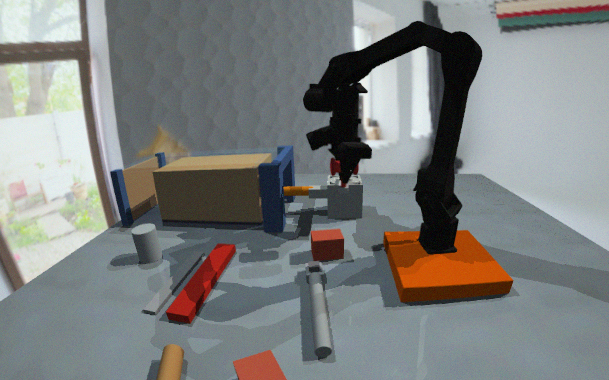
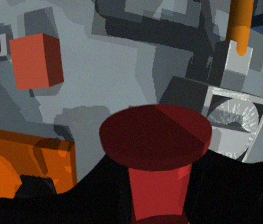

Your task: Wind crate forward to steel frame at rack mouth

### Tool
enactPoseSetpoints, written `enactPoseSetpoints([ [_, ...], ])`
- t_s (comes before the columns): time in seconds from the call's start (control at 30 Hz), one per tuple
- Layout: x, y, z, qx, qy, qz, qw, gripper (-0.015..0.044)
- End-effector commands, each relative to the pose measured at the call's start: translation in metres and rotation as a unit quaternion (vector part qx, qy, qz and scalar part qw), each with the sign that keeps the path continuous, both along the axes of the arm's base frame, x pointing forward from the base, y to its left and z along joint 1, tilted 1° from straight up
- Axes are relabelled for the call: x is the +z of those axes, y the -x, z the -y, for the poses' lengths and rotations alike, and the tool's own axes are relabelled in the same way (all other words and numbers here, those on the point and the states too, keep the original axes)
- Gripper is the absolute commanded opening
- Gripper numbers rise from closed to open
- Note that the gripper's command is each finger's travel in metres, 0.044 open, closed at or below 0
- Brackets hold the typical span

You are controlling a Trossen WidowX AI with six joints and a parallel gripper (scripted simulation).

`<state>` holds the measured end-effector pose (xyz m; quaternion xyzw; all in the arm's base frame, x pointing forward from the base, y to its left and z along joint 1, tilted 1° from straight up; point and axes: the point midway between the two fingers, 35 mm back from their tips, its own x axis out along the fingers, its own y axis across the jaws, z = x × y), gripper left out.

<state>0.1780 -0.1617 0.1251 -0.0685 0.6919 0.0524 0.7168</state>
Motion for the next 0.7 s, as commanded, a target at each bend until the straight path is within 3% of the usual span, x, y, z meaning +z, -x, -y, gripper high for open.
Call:
enactPoseSetpoints([
  [0.0, 0.000, 0.022, 0.000, -0.010, 0.001, -0.019, 1.000, 0.0000],
  [0.67, 0.000, 0.050, 0.007, -0.010, 0.001, -0.020, 1.000, 0.0000],
])
